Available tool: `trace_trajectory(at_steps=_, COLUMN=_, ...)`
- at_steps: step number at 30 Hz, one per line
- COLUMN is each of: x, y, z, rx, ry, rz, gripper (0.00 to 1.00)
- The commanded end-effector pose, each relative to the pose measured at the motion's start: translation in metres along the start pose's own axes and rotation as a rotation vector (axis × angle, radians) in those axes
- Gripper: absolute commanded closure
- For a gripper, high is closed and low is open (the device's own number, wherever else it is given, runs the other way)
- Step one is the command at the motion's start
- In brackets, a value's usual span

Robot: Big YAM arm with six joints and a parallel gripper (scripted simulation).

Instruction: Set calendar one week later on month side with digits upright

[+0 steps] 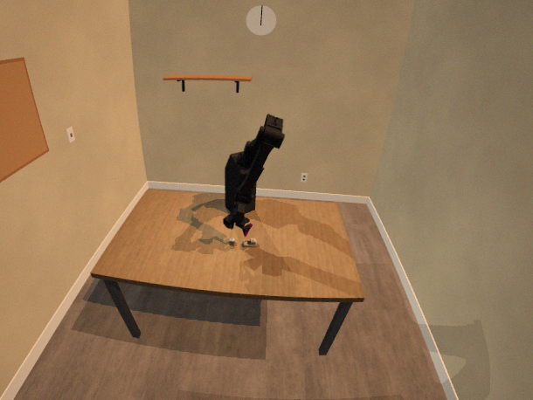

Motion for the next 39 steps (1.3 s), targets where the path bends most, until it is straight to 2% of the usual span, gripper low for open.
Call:
trace_trajectory(at_steps=1, x=-0.006, y=-0.008, z=0.007, rx=0.009, ry=-0.191, rz=-0.006, gripper=0.00)
trace_trajectory(at_steps=9, x=-0.011, y=-0.008, z=0.015, rx=0.009, ry=-0.443, rz=-0.008, gripper=0.00)
trace_trajectory(at_steps=11, x=-0.011, y=-0.008, z=0.015, rx=0.009, ry=-0.443, rz=-0.008, gripper=0.00)
trace_trajectory(at_steps=13, x=-0.014, y=-0.008, z=0.019, rx=0.009, ry=-0.549, rz=-0.009, gripper=0.00)
trace_trajectory(at_steps=26, x=-0.023, y=-0.009, z=0.032, rx=0.011, ry=-0.957, rz=-0.013, gripper=0.00)
trace_trajectory(at_steps=28, x=-0.023, y=-0.009, z=0.032, rx=0.011, ry=-0.957, rz=-0.013, gripper=0.00)
trace_trajectory(at_steps=30, x=-0.026, y=-0.009, z=0.035, rx=0.010, ry=-1.062, rz=-0.015, gripper=0.00)
trace_trajectory(at_steps=39, x=-0.033, y=-0.009, z=0.043, rx=0.011, ry=-1.334, rz=-0.018, gripper=0.00)
Point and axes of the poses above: the point where the finger pads meet when closed, its own y axis out along the fingers, its own z axis across the jaws, x = y × z, the point moved 4 cm from there along -y, back along the fingers, and after that the axes turned 1 degree about y, right-handed, at the moved point
